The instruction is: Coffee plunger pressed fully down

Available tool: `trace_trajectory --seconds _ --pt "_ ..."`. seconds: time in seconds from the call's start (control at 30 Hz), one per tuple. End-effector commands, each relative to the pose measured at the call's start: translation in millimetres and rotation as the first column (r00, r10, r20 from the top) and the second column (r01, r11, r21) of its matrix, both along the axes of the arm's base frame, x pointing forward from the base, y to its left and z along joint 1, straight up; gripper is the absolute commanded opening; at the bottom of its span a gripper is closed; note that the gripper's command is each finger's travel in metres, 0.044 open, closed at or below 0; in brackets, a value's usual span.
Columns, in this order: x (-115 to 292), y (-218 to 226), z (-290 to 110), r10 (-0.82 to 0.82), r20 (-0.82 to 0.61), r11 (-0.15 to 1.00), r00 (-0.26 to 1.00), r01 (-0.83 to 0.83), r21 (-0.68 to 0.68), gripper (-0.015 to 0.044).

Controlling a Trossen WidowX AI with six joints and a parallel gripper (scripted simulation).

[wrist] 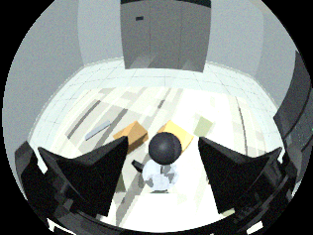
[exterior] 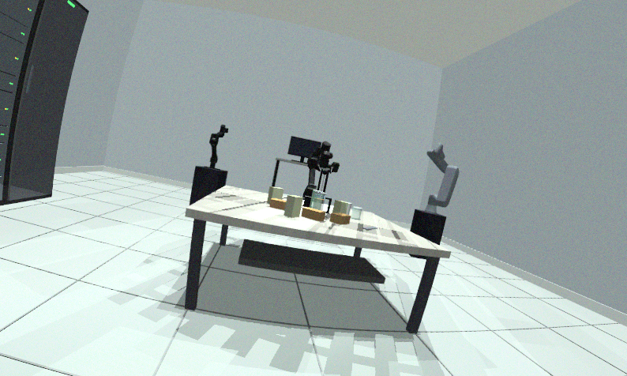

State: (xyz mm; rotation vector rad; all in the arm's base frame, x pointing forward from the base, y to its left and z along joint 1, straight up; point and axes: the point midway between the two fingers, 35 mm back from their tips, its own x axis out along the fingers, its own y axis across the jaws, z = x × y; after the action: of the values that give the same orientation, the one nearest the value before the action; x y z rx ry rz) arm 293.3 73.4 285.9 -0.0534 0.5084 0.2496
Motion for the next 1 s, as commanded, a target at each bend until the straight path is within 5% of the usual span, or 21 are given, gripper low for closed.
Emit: trace_trajectory --seconds 0.0,0.13,0.97 --pt "0.8 -0.6 -0.9 -0.004 0.001 1.0 1.0 0.004 -0.005 0.023" --pt "0.8 -0.6 -0.9 -0.004 0.001 1.0 1.0 0.004 -0.005 0.0125" --pt "4.3 0.4 -22.1 -0.004 0.001 1.0 1.0 0.004 -0.005 0.0125"
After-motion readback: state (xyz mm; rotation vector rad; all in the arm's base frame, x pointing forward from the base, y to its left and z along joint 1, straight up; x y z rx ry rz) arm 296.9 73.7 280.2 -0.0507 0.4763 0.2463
